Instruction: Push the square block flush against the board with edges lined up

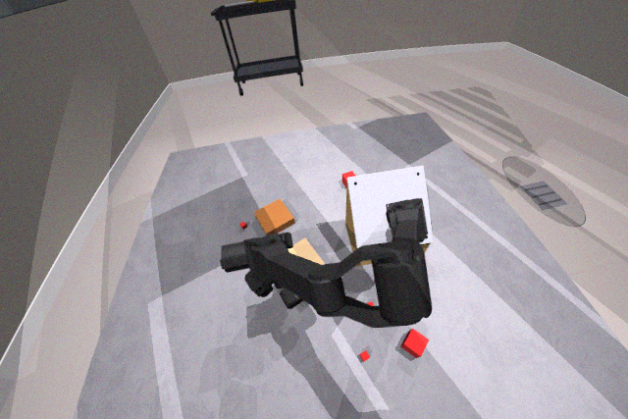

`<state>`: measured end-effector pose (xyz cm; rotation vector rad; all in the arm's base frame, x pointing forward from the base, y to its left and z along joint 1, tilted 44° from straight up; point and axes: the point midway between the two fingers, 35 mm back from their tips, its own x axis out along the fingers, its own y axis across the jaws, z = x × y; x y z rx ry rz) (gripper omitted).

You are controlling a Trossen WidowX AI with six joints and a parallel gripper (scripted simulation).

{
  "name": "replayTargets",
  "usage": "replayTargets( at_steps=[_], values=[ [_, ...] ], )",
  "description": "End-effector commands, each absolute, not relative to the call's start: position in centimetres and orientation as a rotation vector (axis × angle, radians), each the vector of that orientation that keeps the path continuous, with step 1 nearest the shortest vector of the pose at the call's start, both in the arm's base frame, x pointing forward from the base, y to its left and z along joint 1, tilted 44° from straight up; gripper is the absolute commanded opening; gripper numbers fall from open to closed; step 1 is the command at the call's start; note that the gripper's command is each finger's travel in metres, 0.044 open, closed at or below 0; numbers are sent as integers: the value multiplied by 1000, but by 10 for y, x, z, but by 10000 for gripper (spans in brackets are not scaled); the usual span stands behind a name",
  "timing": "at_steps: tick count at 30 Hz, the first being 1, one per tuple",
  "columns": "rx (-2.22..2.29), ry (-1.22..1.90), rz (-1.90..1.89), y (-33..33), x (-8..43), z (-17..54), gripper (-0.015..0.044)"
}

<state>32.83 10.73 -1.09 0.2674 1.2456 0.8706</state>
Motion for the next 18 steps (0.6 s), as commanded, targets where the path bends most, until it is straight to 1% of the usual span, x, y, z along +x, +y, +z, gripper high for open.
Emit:
replayTargets(
  at_steps=[1,11,18],
  values=[
    [269,1265,872,107,318,-16,0],
    [269,1265,872,106,312,-18,0],
    [269,1265,872,107,318,-16,0]
  ],
)
